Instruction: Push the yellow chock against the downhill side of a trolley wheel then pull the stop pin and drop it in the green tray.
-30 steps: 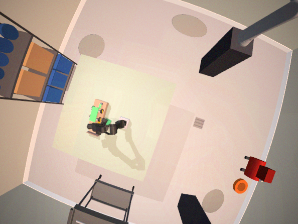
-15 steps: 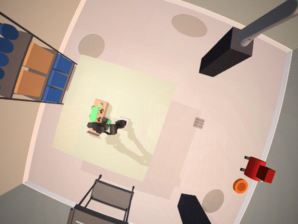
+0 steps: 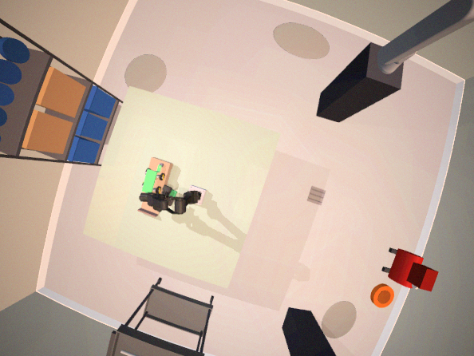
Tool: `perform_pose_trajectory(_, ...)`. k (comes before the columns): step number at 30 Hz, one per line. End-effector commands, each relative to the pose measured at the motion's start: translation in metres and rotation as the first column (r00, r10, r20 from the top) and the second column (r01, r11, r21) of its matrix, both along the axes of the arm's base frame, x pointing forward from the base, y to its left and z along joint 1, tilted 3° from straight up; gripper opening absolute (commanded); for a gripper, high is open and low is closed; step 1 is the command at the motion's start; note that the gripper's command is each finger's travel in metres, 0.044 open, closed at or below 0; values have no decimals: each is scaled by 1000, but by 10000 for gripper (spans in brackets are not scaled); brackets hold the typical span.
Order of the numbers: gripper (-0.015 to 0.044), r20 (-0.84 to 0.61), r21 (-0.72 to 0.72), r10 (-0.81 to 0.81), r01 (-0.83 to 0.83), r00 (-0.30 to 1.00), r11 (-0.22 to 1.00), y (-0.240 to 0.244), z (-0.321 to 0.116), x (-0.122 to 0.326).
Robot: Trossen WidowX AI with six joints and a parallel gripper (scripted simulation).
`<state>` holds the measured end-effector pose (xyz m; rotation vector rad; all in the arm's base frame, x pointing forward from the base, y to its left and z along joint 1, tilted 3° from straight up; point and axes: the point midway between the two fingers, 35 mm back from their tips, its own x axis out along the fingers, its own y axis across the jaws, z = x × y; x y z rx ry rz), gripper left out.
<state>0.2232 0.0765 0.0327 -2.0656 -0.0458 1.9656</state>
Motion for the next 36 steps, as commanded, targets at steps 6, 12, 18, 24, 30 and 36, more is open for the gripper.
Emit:
perform_pose_trajectory(6,190,-3,2,5,-5,1000,1000,-5,-4,-1)
perform_pose_trajectory(12,190,-3,1,5,-5,1000,1000,-8,-6,-1)
perform_pose_trajectory(18,190,-3,1,5,-5,1000,1000,-11,-8,-2)
perform_pose_trajectory(24,190,-3,1,5,-5,1000,1000,-14,-10,-2)
perform_pose_trajectory(30,190,-3,0,5,-5,1000,1000,-17,-12,-2)
perform_pose_trajectory(36,190,-3,0,5,-5,1000,1000,-19,-15,-2)
